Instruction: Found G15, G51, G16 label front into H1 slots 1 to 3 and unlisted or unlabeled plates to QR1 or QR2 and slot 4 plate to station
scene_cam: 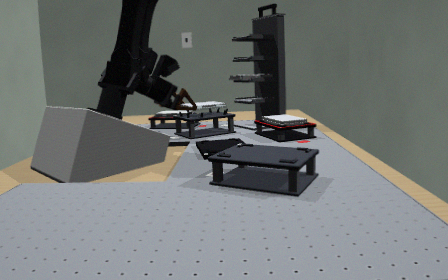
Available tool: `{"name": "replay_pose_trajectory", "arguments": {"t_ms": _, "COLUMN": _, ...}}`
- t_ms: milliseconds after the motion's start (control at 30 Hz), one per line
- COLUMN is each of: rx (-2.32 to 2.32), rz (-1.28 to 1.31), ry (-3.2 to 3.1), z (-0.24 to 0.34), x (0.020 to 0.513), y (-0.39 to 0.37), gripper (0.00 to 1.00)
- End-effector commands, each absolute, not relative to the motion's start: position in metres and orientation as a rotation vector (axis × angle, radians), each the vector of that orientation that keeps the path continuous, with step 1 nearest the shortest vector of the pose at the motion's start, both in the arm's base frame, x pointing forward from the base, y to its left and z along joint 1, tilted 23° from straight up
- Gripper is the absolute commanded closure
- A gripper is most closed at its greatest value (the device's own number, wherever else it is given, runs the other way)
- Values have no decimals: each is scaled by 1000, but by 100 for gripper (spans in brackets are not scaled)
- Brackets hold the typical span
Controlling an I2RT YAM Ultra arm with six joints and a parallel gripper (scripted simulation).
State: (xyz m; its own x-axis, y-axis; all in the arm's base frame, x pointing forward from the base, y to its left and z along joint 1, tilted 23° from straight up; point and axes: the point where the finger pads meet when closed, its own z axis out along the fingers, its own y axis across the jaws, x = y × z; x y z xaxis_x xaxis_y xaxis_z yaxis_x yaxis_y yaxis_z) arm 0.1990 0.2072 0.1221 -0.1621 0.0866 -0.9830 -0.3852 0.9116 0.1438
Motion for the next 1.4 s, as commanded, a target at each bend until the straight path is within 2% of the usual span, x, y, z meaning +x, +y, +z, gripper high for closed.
{"name": "replay_pose_trajectory", "arguments": {"t_ms": 0, "rx": -244, "rz": 392, "ry": 1701, "z": 119, "x": 199, "y": 205, "gripper": 14}}
{"name": "replay_pose_trajectory", "arguments": {"t_ms": 1367, "rx": -243, "rz": 392, "ry": 1702, "z": 147, "x": 190, "y": 197, "gripper": 14}}
